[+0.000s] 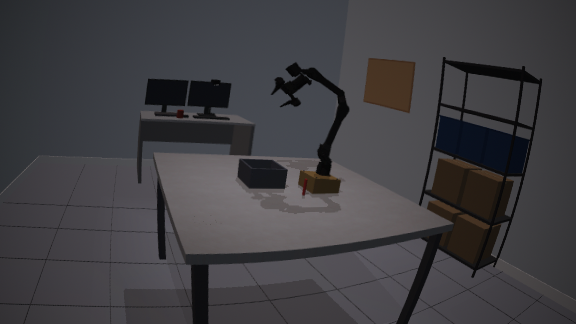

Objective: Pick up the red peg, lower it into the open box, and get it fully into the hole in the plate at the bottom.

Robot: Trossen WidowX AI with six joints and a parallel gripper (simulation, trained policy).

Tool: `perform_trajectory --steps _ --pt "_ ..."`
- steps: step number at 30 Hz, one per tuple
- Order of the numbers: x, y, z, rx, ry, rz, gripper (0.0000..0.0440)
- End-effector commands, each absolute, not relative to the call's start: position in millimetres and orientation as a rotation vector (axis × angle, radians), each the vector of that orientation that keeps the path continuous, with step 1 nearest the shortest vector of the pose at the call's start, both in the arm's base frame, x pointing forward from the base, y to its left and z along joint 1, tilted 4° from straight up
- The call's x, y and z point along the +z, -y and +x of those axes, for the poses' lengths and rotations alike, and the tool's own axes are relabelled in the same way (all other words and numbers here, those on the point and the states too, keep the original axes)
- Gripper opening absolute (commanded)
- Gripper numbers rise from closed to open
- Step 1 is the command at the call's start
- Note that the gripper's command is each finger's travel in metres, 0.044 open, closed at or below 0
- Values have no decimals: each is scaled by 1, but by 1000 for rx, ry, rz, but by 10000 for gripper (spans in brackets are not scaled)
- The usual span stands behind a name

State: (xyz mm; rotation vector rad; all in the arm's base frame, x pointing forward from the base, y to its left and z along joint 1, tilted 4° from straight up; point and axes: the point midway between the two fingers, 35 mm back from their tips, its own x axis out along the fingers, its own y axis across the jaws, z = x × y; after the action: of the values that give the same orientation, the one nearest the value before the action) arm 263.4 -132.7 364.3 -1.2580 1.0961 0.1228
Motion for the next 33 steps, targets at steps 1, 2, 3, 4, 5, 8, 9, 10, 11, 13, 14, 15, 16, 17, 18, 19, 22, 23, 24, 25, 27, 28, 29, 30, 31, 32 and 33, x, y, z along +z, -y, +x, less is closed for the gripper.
perform_trajectory --steps 1,2,3,4,5,8,9,10,11,13,14,15,16,17,18,19,22,23,24,25,27,28,29,30,31,32,33 --pt "360 131 261 125 -1106 -1224 416" --pt "355 128 260 126 -1117 -1188 427" --pt "350 126 258 125 -1128 -1151 434" --pt "345 124 257 125 -1140 -1115 440" --pt "339 122 256 125 -1152 -1079 440" --pt "324 115 252 123 -1192 -972 440" --pt "318 112 251 121 -1207 -937 440" --pt "313 109 249 119 -1221 -902 440" --pt "308 106 248 116 -1236 -867 440" --pt "298 100 245 108 -1267 -797 440" --pt "293 97 244 103 -1282 -763 440" --pt "288 94 242 98 -1298 -729 440" --pt "283 91 241 91 -1314 -694 440" --pt "278 88 239 84 -1330 -661 440" --pt "274 84 238 76 -1347 -627 440" --pt "269 81 236 67 -1363 -594 440" --pt "256 70 230 34 -1413 -496 440" --pt "251 66 229 21 -1429 -464 440" --pt "247 62 227 7 -1446 -432 440" --pt "243 58 225 -8 -1462 -401 440" --pt "235 51 221 -43 -1491 -340 440" --pt "231 47 221 -63 -1500 -310 440" --pt "227 43 220 -83 -1509 -281 440" --pt "223 38 219 -104 -1518 -252 440" --pt "219 34 218 -126 -1527 -223 440" --pt "215 30 217 -149 -1535 -195 440" --pt "211 26 215 -173 -1544 -167 440"
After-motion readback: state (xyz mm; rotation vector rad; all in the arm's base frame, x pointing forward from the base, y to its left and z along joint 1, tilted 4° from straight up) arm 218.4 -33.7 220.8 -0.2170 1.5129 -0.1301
